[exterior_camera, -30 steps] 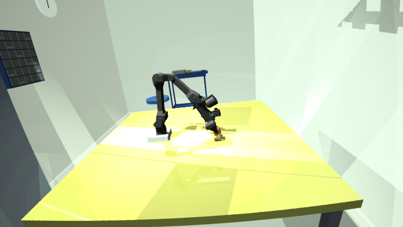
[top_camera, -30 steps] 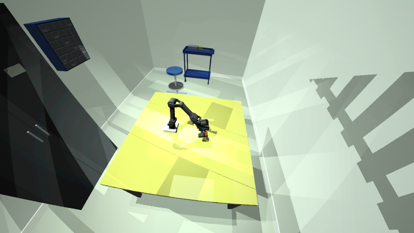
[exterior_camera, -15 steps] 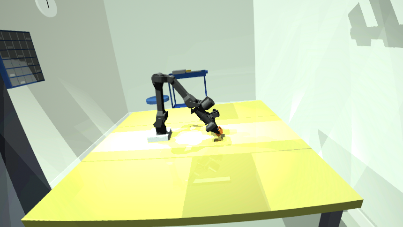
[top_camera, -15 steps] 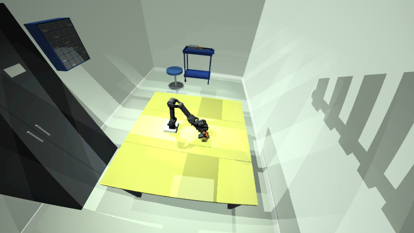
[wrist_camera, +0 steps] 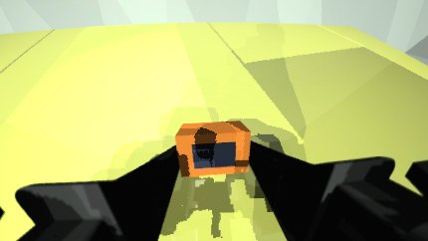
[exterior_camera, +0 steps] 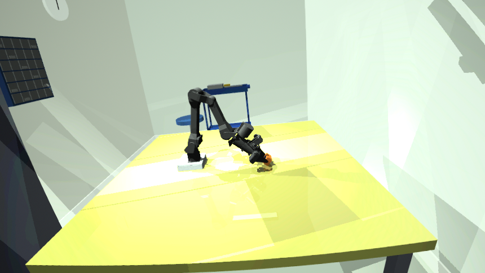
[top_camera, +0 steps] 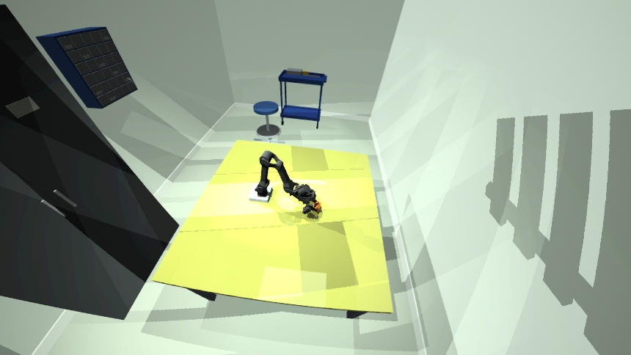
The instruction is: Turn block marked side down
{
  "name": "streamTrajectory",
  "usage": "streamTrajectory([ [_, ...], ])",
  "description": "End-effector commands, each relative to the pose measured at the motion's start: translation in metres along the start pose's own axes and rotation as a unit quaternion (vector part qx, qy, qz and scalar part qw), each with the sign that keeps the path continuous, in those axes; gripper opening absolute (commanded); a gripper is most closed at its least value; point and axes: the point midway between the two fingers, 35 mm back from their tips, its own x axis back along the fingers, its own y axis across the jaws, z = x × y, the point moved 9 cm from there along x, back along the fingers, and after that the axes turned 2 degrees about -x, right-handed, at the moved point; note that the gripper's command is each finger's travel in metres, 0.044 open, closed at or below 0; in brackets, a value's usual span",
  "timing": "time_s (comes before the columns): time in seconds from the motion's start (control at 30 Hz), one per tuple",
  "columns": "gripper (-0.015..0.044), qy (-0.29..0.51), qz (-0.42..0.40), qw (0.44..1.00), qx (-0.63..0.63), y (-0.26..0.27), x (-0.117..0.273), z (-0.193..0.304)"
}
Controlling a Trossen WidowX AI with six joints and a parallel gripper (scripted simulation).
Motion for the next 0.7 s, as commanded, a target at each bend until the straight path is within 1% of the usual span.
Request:
streamTrajectory([
  [0.0, 0.0000, -0.012, -0.004, 1.000, -0.004, 0.000, -0.002, 0.013],
  [0.5, 0.0000, -0.118, -0.011, 0.993, 0.004, 0.002, 0.010, 0.039],
  [0.67, 0.0000, -0.134, -0.012, 0.991, 0.005, 0.002, 0.013, 0.041],
])
